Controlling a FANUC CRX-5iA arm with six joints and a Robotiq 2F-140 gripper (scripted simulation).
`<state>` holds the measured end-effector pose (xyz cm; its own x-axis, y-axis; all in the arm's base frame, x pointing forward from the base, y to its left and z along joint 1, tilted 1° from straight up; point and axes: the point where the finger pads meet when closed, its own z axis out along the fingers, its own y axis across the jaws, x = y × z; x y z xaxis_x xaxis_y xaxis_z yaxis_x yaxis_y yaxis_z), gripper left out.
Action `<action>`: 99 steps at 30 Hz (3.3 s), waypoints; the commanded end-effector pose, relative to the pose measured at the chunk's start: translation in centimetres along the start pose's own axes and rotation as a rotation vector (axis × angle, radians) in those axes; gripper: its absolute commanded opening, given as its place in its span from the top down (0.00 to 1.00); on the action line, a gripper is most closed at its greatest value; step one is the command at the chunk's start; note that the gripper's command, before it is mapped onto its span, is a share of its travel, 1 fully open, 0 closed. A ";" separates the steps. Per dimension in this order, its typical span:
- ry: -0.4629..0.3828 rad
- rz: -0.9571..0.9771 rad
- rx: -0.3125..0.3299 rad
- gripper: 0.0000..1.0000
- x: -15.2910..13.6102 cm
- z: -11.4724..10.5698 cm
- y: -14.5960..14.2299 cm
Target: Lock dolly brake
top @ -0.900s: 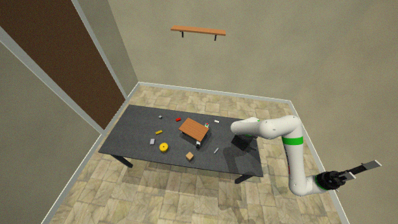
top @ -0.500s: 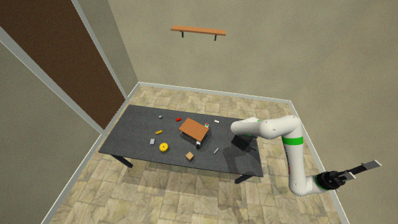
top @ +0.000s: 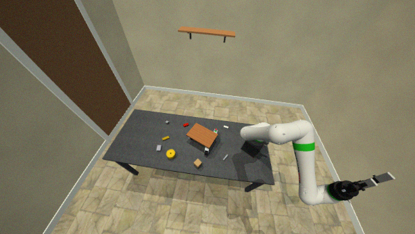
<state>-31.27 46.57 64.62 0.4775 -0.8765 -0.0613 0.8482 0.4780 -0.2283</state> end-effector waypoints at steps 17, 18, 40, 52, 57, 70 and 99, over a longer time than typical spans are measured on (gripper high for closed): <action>0.037 -0.526 -0.389 1.00 1.4 6.4 23.9; 0.037 -0.526 -0.389 1.00 1.6 6.7 25.1; 0.157 -0.837 -0.734 1.00 12.8 9.1 46.4; 0.266 -0.970 -0.942 1.00 23.2 8.4 56.7; 0.335 -1.024 -1.051 1.00 27.1 7.6 59.2; 0.505 -1.100 -1.272 1.00 40.5 4.0 66.1; 0.959 -1.087 -1.670 1.00 69.2 -10.0 69.2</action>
<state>56.24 23.06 38.05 -0.5695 -0.7054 0.4220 -0.5071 -0.1026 -0.8557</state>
